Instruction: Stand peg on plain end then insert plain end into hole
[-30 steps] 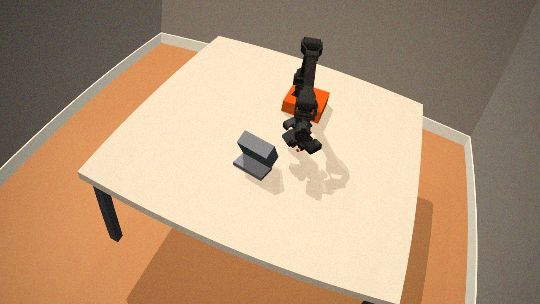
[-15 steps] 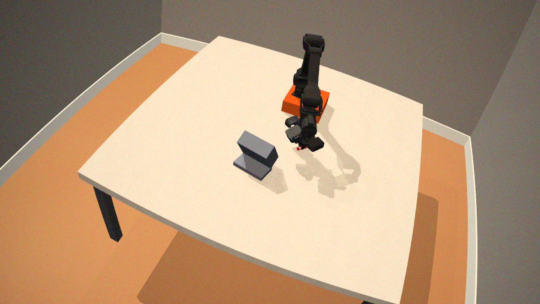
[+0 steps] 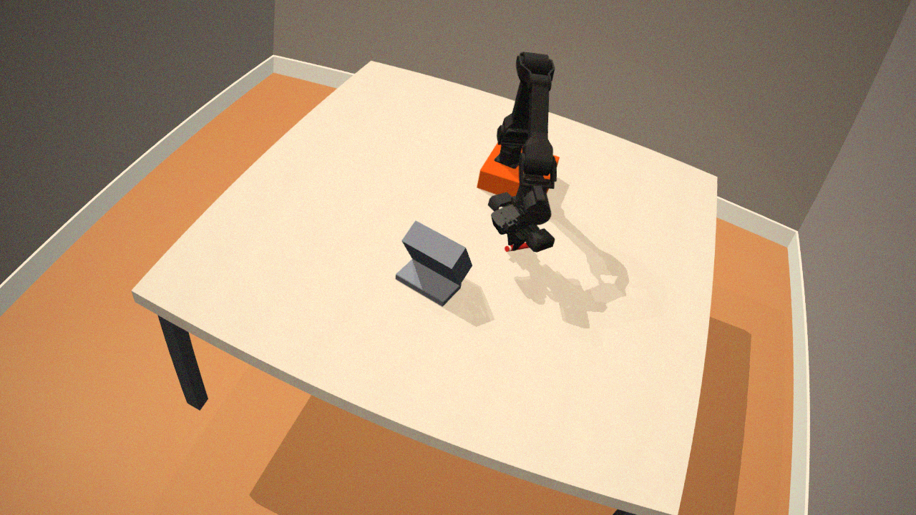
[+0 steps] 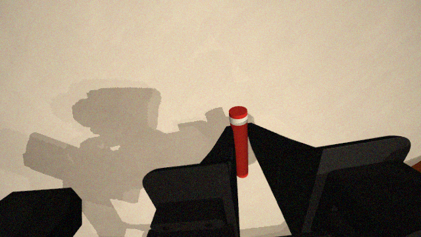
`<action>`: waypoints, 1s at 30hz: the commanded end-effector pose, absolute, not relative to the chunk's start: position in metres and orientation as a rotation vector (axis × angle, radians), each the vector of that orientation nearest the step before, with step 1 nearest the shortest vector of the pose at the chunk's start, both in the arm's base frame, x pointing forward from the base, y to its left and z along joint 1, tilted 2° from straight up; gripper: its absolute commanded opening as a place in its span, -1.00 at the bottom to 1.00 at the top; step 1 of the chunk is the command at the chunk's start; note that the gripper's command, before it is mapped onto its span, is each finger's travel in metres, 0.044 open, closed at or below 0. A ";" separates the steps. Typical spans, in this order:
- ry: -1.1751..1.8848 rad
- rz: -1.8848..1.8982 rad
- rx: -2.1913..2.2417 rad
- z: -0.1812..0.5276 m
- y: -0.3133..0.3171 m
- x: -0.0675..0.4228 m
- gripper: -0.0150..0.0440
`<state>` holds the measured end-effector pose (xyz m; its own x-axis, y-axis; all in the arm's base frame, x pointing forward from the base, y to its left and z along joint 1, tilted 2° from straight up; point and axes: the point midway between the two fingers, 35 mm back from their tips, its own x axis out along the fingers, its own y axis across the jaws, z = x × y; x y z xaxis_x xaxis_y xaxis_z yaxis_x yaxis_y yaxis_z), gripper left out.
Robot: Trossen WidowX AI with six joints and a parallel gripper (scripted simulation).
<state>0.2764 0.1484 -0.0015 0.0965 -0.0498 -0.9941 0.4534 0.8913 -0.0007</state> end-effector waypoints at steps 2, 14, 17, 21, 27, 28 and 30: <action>1.383 -0.388 0.336 0.002 0.150 0.274 -0.32; 1.282 -0.400 0.311 0.007 0.153 0.269 -0.32; 1.257 -0.402 0.305 0.008 0.154 0.267 -0.32; 1.223 -0.406 0.297 0.010 0.155 0.265 -0.32; 1.173 -0.411 0.285 0.012 0.156 0.262 -0.32; 1.165 -0.412 0.283 0.012 0.157 0.262 -0.32; 1.148 -0.414 0.279 0.013 0.157 0.261 -0.32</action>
